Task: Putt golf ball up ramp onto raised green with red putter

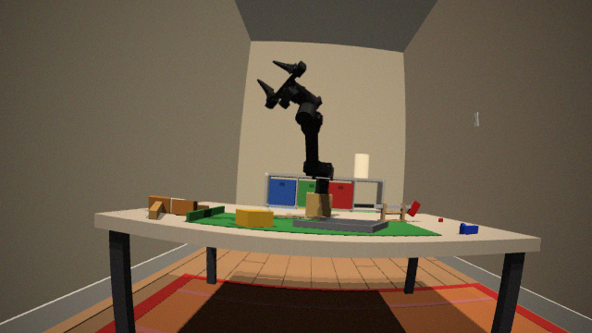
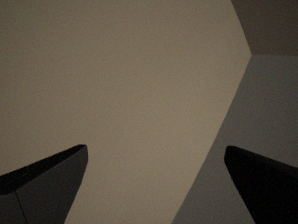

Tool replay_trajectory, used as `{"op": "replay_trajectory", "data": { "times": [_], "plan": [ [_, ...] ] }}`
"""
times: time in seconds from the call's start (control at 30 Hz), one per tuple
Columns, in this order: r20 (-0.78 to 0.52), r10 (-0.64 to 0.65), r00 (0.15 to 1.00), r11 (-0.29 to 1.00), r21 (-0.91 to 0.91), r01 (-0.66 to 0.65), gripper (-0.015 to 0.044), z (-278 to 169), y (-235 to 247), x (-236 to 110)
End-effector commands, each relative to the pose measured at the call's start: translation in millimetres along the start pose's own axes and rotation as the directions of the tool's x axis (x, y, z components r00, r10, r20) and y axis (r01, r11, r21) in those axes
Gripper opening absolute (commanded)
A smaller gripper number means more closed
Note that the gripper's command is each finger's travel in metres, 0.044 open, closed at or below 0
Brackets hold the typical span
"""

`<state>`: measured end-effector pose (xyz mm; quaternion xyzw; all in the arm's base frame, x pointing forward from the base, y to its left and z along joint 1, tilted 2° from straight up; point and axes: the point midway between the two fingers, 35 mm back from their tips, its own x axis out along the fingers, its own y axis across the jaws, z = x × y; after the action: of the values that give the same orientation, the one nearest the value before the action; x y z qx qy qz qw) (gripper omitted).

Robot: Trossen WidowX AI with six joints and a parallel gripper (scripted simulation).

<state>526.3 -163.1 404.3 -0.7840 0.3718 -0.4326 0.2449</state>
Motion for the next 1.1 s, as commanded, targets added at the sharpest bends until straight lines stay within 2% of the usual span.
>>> {"op": "replay_trajectory", "data": {
  "times": [0.0,0.13,0.27,0.57,0.77,1.07],
  "plan": [
    [-0.003,0.000,1.000,1.000,0.000,0.000,0.0426,-1.3,0.1,0.8],
    [-0.064,-0.004,0.998,1.000,0.003,0.004,0.0440,-32.8,1.7,18.3],
    [-0.180,-0.013,0.984,1.000,0.002,0.013,0.0440,-93.4,5.1,44.8],
    [-0.421,-0.021,0.907,0.999,-0.050,0.000,0.0440,-223.2,12.2,70.5],
    [-0.560,-0.036,0.828,0.998,-0.065,0.000,0.0440,-289.1,11.9,60.3],
    [-0.774,-0.076,0.628,0.993,-0.113,-0.019,0.0440,-417.8,15.7,30.1]
  ]
}}
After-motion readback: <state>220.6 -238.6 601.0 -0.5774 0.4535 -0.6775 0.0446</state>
